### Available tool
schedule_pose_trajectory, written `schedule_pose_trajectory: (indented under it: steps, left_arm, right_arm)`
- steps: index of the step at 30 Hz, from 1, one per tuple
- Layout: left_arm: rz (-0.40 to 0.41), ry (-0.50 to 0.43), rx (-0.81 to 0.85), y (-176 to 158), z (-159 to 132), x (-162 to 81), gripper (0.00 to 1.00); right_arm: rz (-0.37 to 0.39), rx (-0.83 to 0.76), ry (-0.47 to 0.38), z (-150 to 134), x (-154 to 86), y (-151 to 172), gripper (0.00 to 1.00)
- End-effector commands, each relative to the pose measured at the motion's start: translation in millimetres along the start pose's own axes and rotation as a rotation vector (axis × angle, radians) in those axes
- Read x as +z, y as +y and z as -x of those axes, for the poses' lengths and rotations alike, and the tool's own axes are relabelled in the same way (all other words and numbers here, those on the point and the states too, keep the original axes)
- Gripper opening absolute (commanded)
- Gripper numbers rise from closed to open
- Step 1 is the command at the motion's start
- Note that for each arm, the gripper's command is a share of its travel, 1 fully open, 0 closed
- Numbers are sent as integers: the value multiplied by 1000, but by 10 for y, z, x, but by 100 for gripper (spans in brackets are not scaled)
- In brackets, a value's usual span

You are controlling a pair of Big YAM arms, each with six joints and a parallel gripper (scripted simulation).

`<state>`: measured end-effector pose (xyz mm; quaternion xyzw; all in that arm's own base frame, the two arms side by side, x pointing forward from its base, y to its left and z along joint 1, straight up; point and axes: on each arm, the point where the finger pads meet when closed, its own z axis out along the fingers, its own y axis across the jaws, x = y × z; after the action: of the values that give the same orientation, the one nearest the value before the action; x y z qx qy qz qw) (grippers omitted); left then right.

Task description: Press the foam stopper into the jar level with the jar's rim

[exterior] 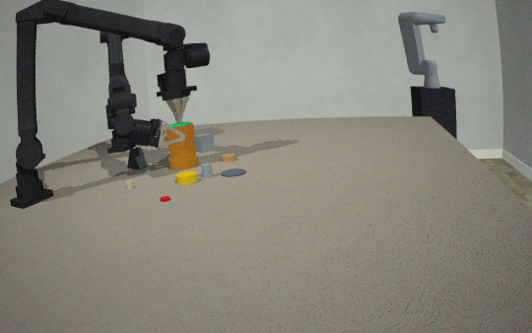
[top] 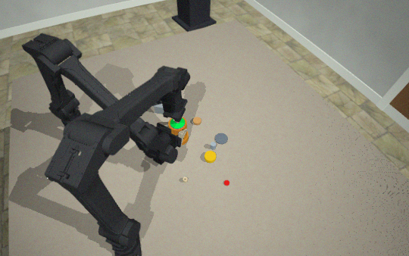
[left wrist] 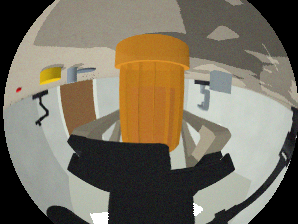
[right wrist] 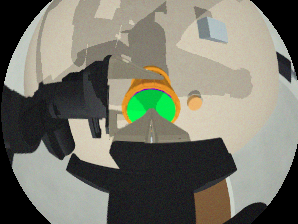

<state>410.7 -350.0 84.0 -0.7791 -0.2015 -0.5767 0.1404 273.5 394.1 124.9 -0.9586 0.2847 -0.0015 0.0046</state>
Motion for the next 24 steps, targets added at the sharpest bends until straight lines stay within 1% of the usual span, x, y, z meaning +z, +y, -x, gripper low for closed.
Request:
schedule_pose_trajectory:
  steps: [1,24]
  left_arm:
    - [19,2,20,158,-112,-83,64]
    - [19,2,20,158,-112,-83,64]
  right_arm:
    - [39,2,3,-25,248,-9,0]
    - [50,5,3,-48,380,14,0]
